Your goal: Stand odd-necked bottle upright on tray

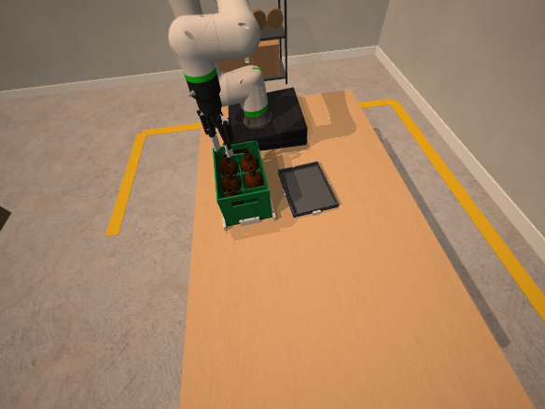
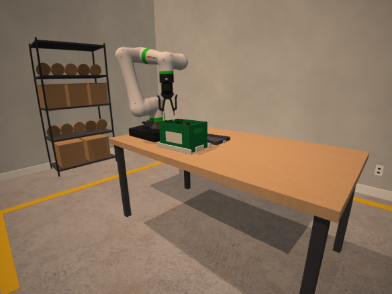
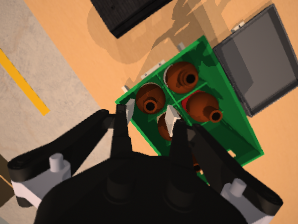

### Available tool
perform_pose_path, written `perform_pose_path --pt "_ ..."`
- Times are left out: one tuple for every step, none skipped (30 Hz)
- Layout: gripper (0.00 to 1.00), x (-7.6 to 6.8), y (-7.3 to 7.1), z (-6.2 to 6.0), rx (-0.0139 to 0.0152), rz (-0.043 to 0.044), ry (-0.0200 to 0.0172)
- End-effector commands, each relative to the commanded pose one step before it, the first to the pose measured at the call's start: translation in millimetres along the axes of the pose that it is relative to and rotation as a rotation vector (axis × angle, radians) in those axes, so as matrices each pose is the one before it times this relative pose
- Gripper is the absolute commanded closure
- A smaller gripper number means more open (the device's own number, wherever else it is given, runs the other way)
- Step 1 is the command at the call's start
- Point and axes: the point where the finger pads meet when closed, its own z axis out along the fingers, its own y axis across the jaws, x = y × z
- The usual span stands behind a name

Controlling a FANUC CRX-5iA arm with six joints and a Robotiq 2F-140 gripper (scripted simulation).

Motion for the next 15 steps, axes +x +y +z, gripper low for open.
perform_pose_path --pt "0.56 -0.47 0.13 -0.54 -0.0004 -0.00006 -0.00137" --pt "0.56 0.0 0.0 0.06 0.0 0.0 0.0" --pt "0.56 0.0 0.0 0.1 0.0 0.0 0.0" --pt "0.56 0.0 0.0 0.15 0.0 0.0 0.0" --pt "0.56 0.0 0.0 0.0 0.0 0.0 0.0" --pt "0.56 0.0 0.0 0.0 0.0 0.0 0.0" --pt "0.56 0.0 0.0 0.2 0.0 0.0 0.0" --pt "0.56 0.0 0.0 0.25 0.0 0.0 0.0" --pt "0.56 0.0 0.0 0.31 0.0 0.0 0.0" --pt "0.56 0.0 0.0 0.37 0.0 0.0 0.0" --pt "0.56 0.0 0.0 0.44 0.0 0.0 0.0" --pt "0.56 0.0 0.0 0.5 0.0 0.0 0.0" --pt "0.56 0.0 0.0 0.57 0.0 0.0 0.0" --pt "0.56 0.0 0.0 0.64 0.0 0.0 0.0" --pt "0.56 0.0 0.0 0.7 0.0 0.0 0.0"
